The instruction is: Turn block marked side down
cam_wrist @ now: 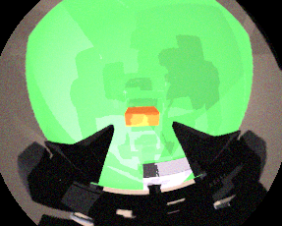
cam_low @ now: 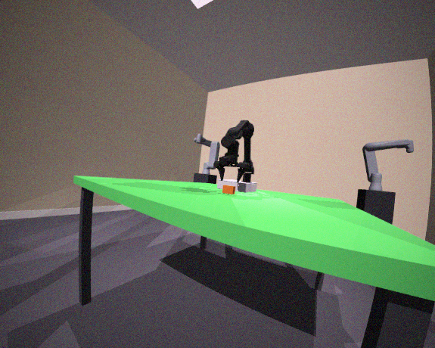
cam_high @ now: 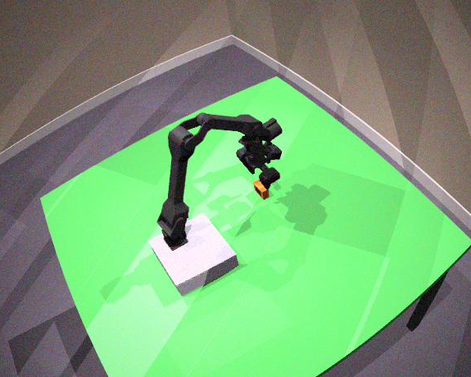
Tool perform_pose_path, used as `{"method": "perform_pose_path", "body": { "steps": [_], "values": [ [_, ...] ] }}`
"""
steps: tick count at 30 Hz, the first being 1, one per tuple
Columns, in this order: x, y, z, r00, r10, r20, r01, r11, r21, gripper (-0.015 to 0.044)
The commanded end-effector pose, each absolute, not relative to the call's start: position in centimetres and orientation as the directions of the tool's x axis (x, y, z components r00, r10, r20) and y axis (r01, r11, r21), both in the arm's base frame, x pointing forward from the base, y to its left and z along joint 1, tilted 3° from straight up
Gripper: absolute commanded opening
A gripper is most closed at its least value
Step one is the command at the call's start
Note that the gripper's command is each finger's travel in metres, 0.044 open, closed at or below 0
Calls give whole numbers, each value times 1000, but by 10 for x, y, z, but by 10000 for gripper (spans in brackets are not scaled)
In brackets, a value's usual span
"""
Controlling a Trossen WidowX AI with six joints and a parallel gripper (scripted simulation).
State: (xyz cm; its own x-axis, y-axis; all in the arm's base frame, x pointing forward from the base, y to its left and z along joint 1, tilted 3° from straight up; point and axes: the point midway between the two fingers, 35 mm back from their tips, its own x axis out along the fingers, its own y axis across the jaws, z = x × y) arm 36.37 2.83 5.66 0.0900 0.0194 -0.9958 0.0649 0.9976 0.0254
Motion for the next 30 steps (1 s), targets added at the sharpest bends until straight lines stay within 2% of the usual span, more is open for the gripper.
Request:
{"method": "perform_pose_path", "body": {
  "steps": [1,23,28,30],
  "values": [
    [362,29,49,75,22,-997,62,998,27,440],
    [364,30,18,75,22,-997,62,998,27,440],
    [364,30,18,75,22,-997,62,998,27,309],
    [364,30,18,75,22,-997,62,998,27,295]
  ]
}}
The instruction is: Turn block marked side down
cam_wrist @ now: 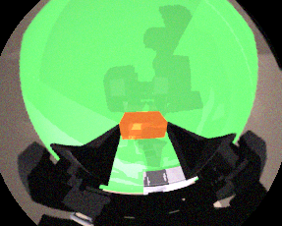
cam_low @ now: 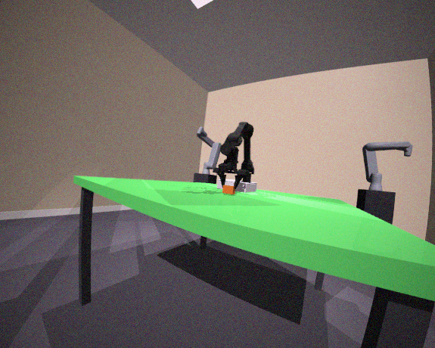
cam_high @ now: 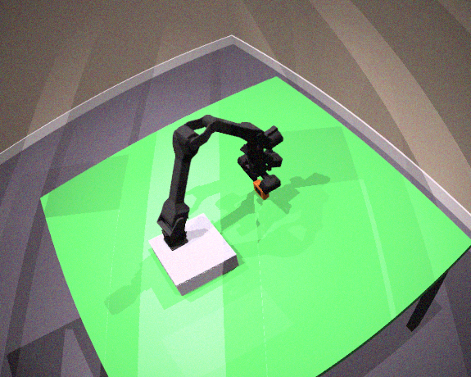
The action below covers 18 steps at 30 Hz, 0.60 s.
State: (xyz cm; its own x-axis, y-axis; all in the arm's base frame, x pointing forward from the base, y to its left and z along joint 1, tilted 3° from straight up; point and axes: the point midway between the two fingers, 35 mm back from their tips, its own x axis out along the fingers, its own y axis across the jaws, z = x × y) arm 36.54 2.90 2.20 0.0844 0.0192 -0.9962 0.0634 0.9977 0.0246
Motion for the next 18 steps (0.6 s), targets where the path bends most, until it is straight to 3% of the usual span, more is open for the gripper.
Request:
{"method": "perform_pose_path", "body": {
  "steps": [1,18],
  "values": [
    [364,30,18,75,22,-997,62,998,27,289],
    [364,30,18,75,22,-997,62,998,27,175]
  ]
}}
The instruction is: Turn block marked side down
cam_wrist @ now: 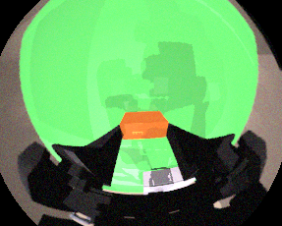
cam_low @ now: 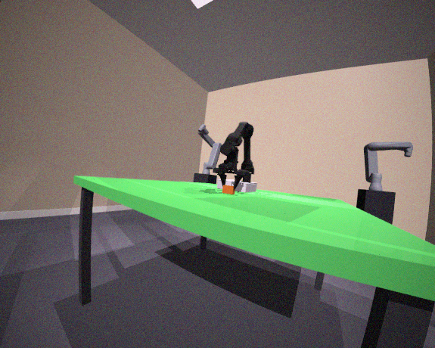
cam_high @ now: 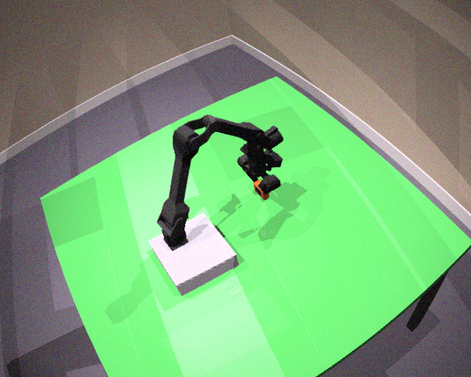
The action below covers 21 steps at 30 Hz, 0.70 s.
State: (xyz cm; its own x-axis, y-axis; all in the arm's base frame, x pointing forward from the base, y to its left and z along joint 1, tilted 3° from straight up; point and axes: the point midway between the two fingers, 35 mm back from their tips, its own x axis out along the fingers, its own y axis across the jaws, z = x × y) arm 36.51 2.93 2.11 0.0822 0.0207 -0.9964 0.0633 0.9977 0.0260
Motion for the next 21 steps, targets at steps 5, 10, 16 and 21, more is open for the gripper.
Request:
{"method": "perform_pose_path", "body": {
  "steps": [5,10,16,21],
  "values": [
    [364,29,29,75,22,-997,62,998,27,83],
    [362,29,48,75,22,-997,62,998,27,0],
    [364,29,44,129,17,-992,59,998,25,0],
    [366,29,40,205,10,-979,57,998,22,0]
  ]
}}
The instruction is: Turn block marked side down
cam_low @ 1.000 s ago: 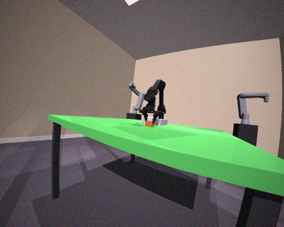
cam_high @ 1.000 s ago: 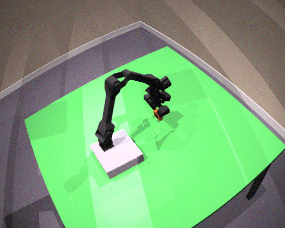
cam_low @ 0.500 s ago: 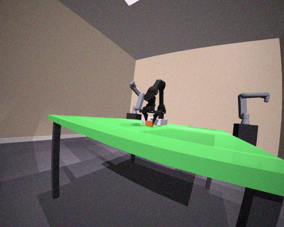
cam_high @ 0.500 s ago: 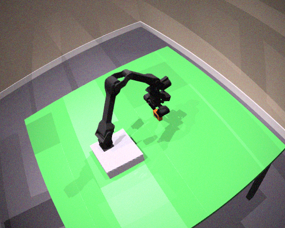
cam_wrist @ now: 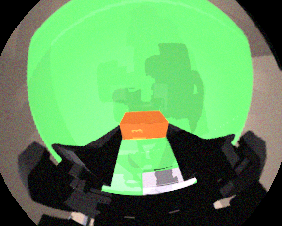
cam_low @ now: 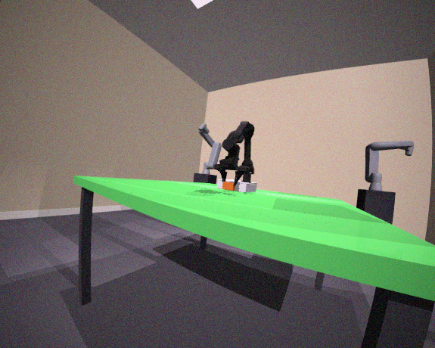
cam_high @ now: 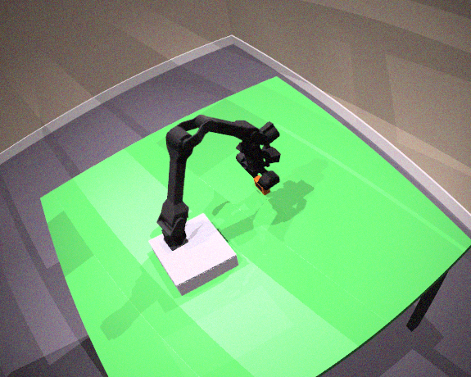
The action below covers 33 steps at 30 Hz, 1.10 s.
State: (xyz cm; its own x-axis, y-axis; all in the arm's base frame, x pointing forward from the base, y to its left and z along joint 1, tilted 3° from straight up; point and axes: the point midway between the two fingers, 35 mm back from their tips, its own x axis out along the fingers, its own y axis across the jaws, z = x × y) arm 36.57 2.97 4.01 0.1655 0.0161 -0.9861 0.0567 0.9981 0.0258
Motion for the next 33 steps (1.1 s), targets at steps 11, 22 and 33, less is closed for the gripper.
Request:
{"method": "perform_pose_path", "body": {
  "steps": [11,22,33],
  "values": [
    [367,30,33,367,-3,-930,55,998,19,0],
    [362,30,32,519,-12,-855,58,998,21,0],
    [357,30,33,615,-17,-788,62,998,27,0]
  ]
}}
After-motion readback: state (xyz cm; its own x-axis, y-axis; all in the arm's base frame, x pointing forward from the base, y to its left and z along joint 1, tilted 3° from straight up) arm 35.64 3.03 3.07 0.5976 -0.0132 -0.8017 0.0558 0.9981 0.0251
